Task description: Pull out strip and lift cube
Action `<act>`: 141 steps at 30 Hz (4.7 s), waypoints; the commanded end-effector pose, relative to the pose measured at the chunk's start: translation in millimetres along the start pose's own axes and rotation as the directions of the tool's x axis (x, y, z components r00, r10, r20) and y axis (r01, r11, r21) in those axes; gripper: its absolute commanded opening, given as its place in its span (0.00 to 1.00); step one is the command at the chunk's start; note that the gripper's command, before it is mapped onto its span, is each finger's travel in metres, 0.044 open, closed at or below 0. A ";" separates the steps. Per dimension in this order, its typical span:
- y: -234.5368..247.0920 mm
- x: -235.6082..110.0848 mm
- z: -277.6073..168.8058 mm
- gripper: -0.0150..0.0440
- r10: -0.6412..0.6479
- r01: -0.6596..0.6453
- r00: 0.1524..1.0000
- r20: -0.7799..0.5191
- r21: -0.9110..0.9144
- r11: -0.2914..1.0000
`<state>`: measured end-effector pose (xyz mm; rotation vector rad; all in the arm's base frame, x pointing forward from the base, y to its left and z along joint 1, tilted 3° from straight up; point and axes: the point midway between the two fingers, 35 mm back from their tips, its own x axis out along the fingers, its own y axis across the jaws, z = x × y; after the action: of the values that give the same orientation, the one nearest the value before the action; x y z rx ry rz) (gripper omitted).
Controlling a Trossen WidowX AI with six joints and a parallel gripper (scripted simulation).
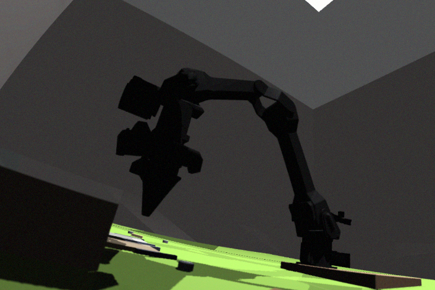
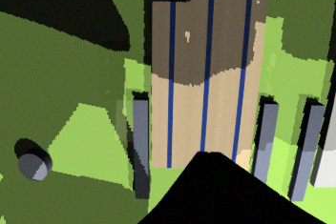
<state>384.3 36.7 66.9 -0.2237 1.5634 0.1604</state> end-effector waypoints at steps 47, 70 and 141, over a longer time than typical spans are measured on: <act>-2.7 46.2 -3.3 0.25 0.003 -0.003 1.000 -0.005 -0.004 1.000; -2.8 48.1 -2.8 0.25 0.003 -0.003 1.000 -0.005 -0.004 1.000; -3.6 52.3 -87.3 0.25 0.003 -0.003 1.000 -0.011 -0.005 1.000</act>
<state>312.1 11.9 20.0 -0.2222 1.5530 0.1617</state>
